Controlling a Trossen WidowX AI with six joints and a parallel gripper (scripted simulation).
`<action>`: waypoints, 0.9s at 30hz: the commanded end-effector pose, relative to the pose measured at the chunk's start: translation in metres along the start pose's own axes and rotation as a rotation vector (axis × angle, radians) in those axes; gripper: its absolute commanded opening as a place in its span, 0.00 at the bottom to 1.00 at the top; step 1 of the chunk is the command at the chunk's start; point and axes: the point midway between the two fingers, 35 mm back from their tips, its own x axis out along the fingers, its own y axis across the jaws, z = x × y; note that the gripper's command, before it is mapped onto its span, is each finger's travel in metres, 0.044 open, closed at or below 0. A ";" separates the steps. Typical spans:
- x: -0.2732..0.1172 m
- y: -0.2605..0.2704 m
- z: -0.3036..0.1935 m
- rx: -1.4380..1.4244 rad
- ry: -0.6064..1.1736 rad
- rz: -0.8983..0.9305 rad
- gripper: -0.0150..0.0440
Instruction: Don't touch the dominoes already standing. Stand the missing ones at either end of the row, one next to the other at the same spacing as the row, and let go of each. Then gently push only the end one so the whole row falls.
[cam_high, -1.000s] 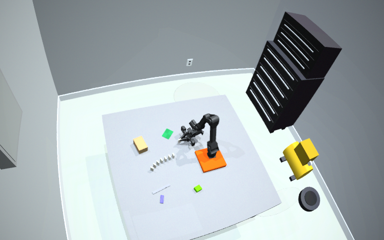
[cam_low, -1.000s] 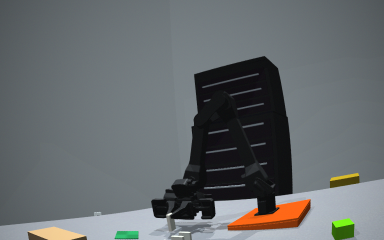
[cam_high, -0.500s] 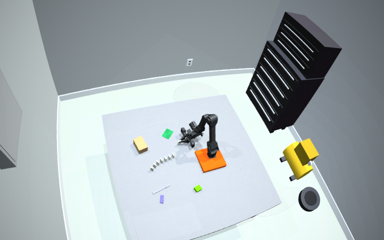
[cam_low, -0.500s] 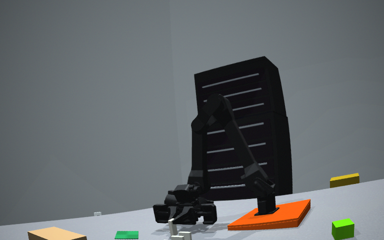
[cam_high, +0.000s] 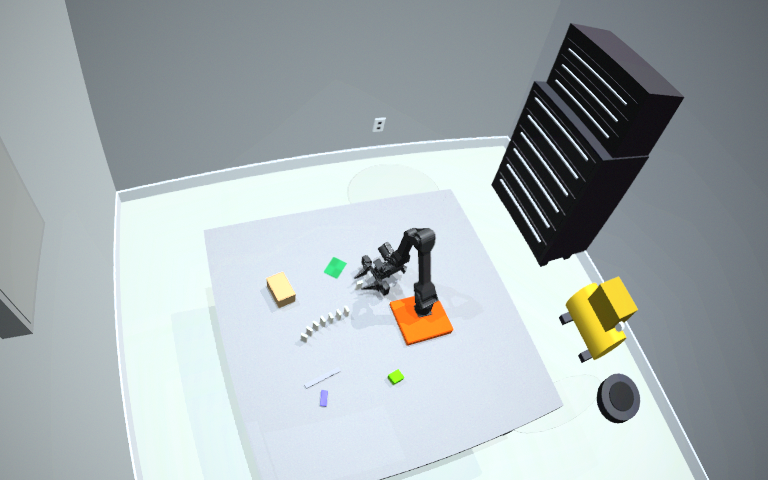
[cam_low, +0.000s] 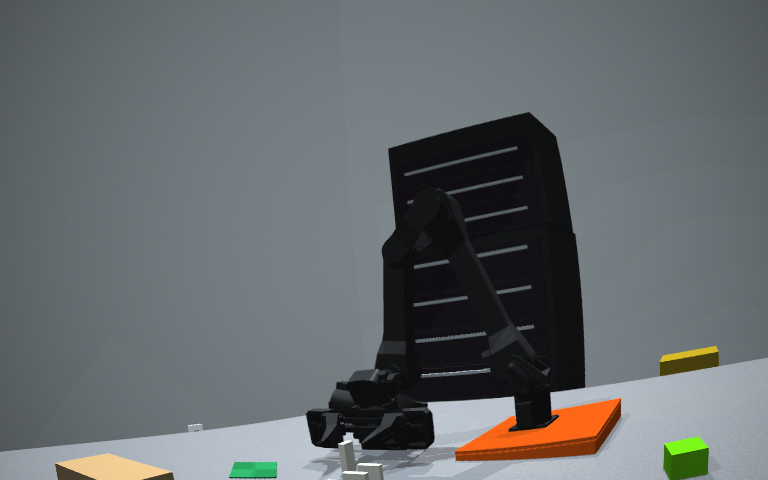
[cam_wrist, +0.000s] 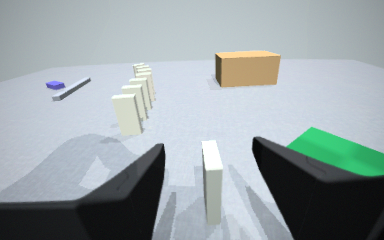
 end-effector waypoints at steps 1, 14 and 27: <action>0.000 0.000 0.000 0.006 -0.004 0.001 0.87; -0.004 -0.001 0.050 0.010 0.008 0.002 1.00; 0.030 -0.016 0.031 0.913 0.812 -0.233 1.00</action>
